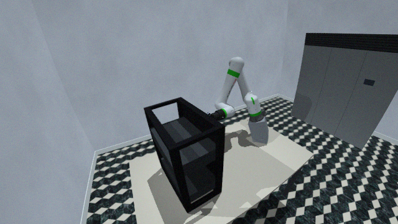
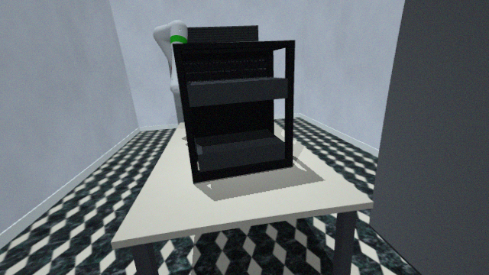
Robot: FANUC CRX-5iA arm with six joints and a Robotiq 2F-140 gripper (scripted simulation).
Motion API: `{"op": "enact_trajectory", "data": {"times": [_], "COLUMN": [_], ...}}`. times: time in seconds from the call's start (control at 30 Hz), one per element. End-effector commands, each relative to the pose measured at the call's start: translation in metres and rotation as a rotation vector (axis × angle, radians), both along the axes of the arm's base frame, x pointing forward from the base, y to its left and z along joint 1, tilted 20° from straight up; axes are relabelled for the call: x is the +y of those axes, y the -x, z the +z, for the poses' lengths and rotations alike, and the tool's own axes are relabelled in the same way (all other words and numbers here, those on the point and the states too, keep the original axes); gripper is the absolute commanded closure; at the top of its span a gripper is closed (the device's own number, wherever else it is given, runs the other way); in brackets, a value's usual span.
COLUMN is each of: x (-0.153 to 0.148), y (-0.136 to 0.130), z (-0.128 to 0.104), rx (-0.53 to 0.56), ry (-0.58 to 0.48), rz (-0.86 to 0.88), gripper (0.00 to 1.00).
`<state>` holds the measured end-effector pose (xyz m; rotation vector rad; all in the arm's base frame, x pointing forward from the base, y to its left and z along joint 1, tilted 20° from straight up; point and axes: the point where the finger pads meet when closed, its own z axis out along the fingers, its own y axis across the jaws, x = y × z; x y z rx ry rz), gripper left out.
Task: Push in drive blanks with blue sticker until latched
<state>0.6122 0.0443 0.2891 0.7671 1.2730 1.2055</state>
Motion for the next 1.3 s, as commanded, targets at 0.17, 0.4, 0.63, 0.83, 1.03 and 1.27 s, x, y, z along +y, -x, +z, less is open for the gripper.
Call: {"op": "enact_trajectory", "data": {"times": [0.17,0.4,0.63,0.83,1.03,1.27], "x": [0.0004,0.0007,0.001,0.001,0.0015,0.0016], "y": [-0.0016,-0.0028,-0.0045,-0.0045,-0.0068,-0.0074], "z": [0.0004,0.0006,0.0009,0.0009,0.0014,0.0015], "rx": [0.0,0.0,0.0,0.0,0.0,0.0], "ry": [0.0,0.0,0.0,0.0,0.0,0.0], "rz": [0.0,0.0,0.0,0.0,0.0,0.0], "gripper": [1.0,1.0,1.0,1.0,1.0,1.0]}}
